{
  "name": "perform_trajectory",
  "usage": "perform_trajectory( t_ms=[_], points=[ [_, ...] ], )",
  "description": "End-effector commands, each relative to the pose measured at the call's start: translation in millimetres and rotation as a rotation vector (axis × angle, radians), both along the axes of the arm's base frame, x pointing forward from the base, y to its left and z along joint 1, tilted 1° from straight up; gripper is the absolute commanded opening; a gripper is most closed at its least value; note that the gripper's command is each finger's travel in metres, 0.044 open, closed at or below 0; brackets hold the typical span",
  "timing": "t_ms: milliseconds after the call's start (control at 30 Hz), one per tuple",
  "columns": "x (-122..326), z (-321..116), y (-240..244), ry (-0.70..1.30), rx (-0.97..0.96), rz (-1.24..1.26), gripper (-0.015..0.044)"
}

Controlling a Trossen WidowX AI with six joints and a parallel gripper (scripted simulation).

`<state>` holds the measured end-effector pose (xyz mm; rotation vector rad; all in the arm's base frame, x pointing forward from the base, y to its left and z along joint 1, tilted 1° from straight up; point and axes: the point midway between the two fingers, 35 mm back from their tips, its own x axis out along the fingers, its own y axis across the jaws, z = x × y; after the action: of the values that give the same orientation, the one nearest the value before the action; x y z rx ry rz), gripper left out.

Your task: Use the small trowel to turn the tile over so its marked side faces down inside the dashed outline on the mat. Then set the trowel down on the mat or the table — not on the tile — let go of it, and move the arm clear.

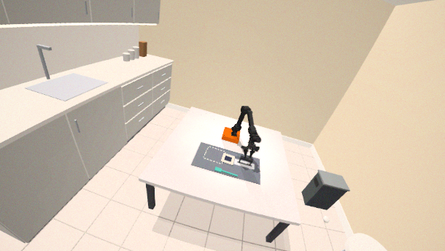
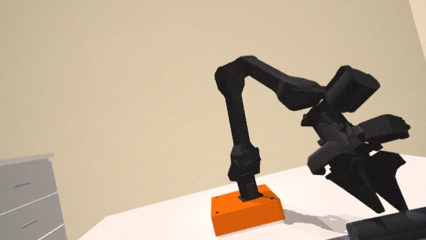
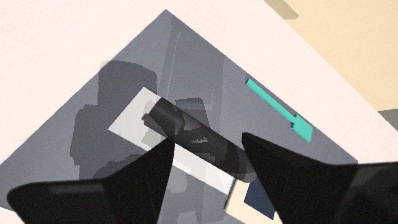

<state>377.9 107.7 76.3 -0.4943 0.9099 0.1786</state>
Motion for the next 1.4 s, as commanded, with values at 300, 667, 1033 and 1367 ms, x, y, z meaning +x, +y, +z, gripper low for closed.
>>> perform_trajectory(
  t_ms=[300, 667, 1033, 1367],
  points=[
    [-13.8, -7.8, -8.5, -0.068, -0.31, 0.312, 0.03],
    [-26.4, -11.6, -16.3, -0.109, -0.589, 0.549, 0.03],
    [-32.0, -13.0, -19.9, -0.119, -0.706, 0.638, 0.03],
    [-20.1, -21.4, -20.2, -0.117, -0.703, 0.643, 0.03]
  ],
)
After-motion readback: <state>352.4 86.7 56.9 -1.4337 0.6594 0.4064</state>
